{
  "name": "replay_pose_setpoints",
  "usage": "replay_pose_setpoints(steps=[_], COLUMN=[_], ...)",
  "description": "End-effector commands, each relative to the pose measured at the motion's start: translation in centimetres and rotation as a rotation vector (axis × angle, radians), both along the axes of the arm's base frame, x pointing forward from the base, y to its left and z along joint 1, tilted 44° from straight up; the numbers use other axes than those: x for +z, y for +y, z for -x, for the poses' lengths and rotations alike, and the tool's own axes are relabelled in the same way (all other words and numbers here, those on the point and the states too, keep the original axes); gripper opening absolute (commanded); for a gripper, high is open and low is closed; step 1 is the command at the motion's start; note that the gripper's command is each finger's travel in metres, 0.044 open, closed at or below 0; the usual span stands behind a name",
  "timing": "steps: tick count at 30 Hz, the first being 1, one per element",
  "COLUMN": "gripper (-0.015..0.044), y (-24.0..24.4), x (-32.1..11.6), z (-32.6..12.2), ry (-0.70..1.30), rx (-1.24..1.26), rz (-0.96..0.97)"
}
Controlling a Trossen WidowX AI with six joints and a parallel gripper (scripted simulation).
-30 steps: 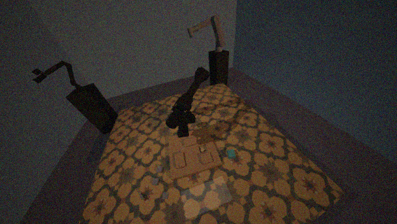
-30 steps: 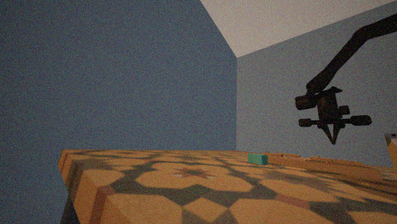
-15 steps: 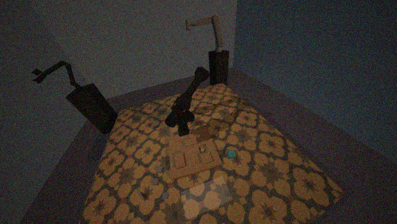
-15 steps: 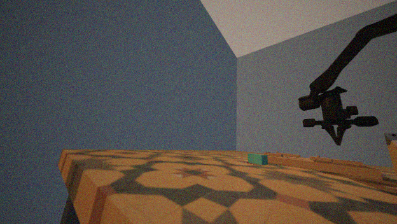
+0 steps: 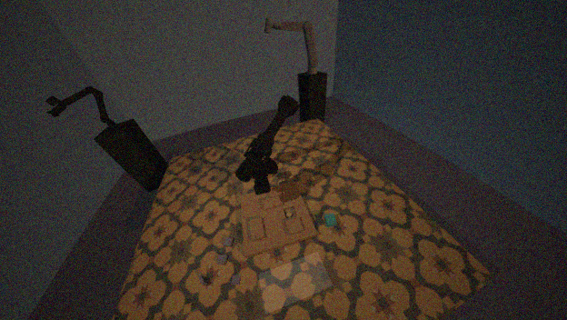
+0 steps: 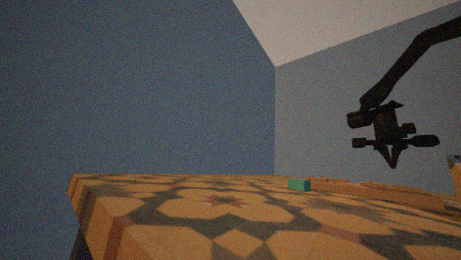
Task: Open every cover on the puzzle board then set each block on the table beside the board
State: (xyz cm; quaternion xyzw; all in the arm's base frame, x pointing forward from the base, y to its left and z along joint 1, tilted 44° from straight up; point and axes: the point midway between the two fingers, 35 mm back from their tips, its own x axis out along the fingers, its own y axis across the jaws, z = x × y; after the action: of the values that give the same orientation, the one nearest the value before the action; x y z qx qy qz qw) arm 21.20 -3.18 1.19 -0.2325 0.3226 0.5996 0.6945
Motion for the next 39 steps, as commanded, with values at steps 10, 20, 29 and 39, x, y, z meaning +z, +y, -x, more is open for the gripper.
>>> replay_pose_setpoints(steps=[10,20,29,39], gripper=[0.0,0.0,0.0,0.0], y=[0.6,1.3,1.9,2.6], x=[-0.8,-1.6,-2.2,-2.9], z=[0.0,-0.1,-0.2,-0.2], ry=[0.001,0.001,0.001,0.001], rx=[0.003,0.003,0.003,0.003], rz=[0.003,0.003,0.003,0.002])
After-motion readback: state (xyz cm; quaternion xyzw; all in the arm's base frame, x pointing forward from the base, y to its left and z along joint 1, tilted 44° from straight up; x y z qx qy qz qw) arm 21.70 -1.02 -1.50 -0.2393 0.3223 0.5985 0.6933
